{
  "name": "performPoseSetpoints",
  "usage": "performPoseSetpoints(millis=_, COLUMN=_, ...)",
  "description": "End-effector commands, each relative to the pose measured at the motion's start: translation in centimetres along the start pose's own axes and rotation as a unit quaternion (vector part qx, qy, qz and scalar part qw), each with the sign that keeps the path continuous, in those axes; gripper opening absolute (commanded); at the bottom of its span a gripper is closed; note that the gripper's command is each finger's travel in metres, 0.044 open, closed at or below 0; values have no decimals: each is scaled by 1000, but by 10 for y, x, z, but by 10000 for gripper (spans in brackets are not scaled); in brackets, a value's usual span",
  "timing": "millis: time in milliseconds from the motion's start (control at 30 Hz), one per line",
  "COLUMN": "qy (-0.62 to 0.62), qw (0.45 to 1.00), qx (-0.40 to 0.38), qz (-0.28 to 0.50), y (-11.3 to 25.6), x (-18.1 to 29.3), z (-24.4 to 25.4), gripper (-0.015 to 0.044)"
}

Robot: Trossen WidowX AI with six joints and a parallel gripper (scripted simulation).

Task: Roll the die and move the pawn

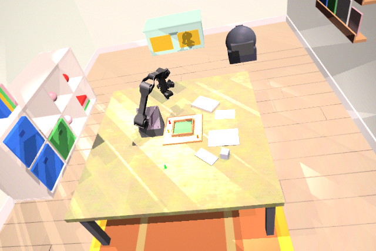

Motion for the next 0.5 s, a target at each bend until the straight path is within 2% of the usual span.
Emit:
performPoseSetpoints(millis=0, qy=29, qw=1000, qx=-4, qz=-2, y=2, x=-3, z=-21, gripper=0)
performPoseSetpoints(millis=467, qy=182, qw=983, qx=-9, qz=-13, y=0, x=-6, z=-99, gripper=0)
Point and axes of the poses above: the point midway between the two fingers, 35 mm back from their tips, its own y axis back along the fingers, its own z axis across the jaws, x = y × z, the point moved 5 cm from there along y, back along the fingers, and after that the axes turned 7 degrees about y, right-handed, at the moved point
